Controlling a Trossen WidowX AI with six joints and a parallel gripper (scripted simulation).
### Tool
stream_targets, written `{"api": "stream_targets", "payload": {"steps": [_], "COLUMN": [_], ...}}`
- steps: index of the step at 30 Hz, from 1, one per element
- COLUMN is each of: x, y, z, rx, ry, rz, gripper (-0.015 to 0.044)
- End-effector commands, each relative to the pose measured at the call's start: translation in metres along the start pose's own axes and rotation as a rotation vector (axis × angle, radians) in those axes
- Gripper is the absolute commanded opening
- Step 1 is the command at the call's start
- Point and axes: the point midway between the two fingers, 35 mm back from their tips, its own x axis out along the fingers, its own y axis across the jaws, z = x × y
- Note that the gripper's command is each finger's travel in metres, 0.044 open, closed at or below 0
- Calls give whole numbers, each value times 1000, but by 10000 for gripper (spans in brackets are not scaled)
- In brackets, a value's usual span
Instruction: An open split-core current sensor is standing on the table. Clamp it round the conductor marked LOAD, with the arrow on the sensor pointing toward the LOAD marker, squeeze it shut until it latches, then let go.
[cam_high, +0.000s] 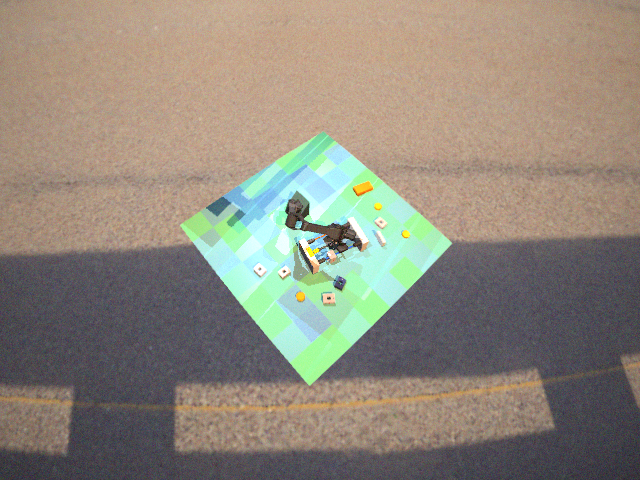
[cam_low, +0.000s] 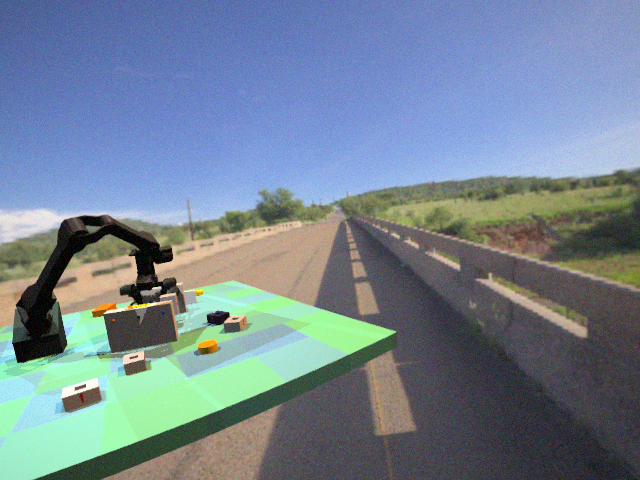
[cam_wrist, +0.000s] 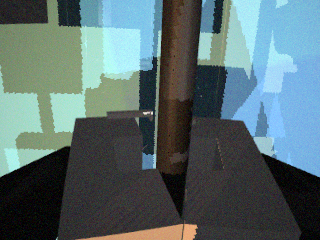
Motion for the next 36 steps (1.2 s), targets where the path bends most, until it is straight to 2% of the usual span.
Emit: {"api": "stream_targets", "payload": {"steps": [1,11,36], "x": [-1,-14,-14], "y": [0,0,0], "z": [0,0,0], "rx": [0,-8,-8], "ry": [0,-5,-6], "rz": [-1,-13,-13], "gripper": [0,0,0]}}
